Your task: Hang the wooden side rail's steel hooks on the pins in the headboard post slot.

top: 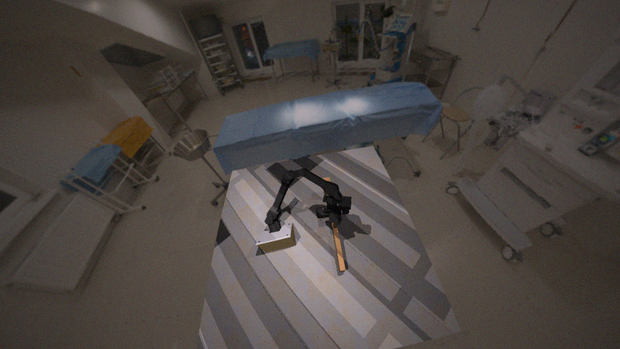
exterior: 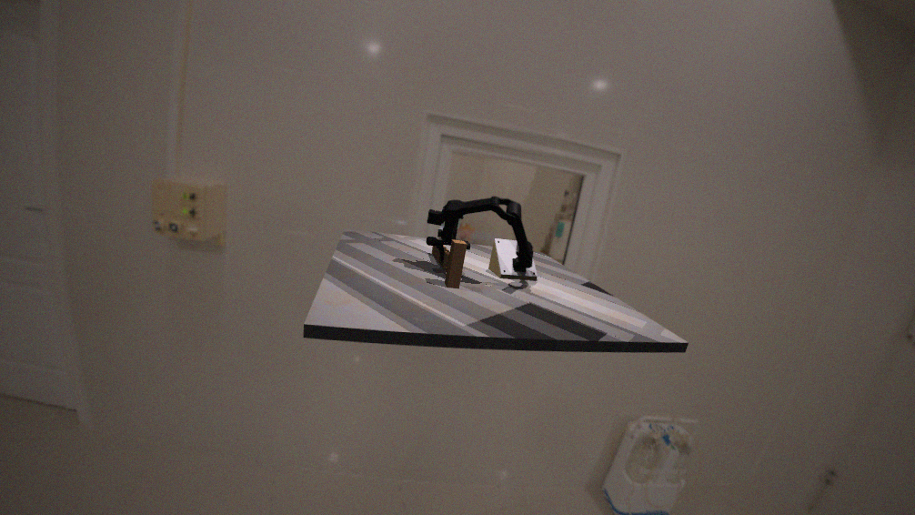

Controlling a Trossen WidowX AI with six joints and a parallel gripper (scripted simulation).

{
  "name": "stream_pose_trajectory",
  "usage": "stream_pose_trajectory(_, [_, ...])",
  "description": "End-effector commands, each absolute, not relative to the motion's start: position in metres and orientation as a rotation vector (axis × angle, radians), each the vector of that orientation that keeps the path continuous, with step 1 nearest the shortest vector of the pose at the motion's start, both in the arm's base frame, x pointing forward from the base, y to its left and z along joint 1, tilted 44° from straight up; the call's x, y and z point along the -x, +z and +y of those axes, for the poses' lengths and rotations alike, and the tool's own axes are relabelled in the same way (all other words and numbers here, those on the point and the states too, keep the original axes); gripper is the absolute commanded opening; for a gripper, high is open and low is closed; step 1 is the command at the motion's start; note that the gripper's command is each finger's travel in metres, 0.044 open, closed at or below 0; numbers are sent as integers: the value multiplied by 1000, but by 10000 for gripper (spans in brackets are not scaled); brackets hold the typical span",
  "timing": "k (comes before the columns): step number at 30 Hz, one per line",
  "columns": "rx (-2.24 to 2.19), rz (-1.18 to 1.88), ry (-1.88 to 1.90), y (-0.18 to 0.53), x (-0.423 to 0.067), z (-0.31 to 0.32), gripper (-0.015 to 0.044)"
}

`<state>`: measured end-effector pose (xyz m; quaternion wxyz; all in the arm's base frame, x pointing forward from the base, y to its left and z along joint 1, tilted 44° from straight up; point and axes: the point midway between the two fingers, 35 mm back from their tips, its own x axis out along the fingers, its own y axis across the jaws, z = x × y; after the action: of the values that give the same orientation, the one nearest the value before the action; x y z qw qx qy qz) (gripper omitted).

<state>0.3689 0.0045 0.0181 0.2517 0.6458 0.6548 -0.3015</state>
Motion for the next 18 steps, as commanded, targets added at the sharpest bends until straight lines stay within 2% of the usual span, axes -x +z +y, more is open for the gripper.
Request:
stream_pose_trajectory(1, [-1760, 1773, -822, 20, -370, 3, 0])
stream_pose_trajectory(18, [-1760, 1773, -822, 21, -369, 4, 0])
